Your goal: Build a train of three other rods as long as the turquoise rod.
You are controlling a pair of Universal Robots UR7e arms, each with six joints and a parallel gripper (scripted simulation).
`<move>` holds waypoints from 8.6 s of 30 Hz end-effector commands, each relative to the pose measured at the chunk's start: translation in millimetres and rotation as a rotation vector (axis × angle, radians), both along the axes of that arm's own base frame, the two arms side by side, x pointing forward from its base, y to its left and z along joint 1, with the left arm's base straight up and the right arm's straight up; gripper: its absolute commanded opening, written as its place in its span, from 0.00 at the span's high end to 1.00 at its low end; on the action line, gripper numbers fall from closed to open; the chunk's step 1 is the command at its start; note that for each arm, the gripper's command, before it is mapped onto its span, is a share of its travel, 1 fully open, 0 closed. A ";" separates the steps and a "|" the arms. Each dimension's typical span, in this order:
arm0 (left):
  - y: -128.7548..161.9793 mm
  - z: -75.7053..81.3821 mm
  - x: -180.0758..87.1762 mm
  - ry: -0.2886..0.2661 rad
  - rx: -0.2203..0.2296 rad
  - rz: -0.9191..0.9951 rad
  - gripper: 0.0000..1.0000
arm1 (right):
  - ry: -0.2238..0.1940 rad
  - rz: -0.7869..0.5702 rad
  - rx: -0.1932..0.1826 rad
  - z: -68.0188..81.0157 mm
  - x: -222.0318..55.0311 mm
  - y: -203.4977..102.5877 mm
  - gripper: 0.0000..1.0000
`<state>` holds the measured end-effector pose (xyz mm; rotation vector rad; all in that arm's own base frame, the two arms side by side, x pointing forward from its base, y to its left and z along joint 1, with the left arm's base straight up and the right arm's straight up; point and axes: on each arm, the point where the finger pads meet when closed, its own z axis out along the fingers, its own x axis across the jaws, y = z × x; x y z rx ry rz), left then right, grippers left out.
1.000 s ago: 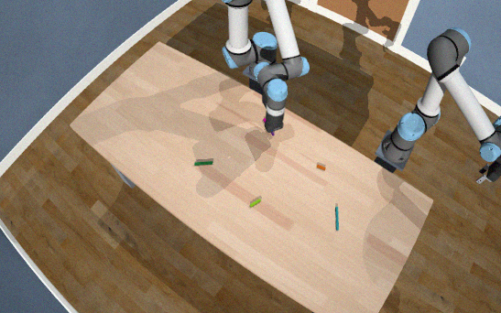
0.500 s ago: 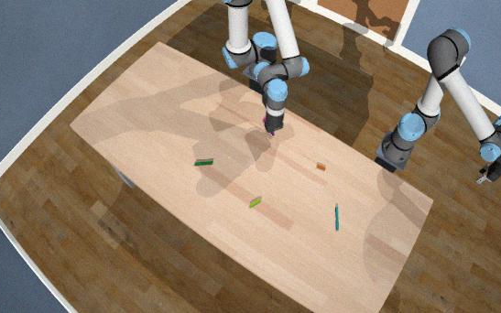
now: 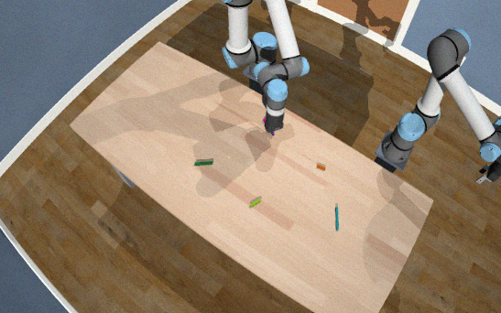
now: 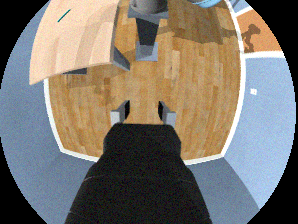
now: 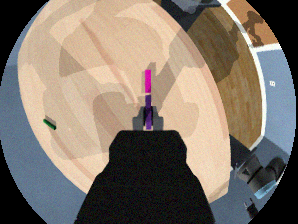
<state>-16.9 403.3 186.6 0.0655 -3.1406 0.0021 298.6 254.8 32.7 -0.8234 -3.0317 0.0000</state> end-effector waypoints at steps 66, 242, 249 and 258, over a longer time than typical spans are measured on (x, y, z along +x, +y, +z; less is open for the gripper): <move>0.3 0.4 0.1 0.000 0.001 0.000 0.00 | -0.001 0.000 0.001 -10.3 -0.3 -0.6 0.76; 0.3 0.4 0.1 0.000 0.001 0.000 0.00 | -0.001 0.000 0.001 167.7 -1.3 -2.3 0.00; 0.3 0.4 0.1 0.000 0.001 0.000 0.00 | -0.001 0.000 0.001 167.7 -1.3 -2.3 0.00; 0.3 0.4 0.1 0.000 0.001 0.000 0.00 | -0.001 0.000 0.001 167.7 -1.3 -2.3 0.00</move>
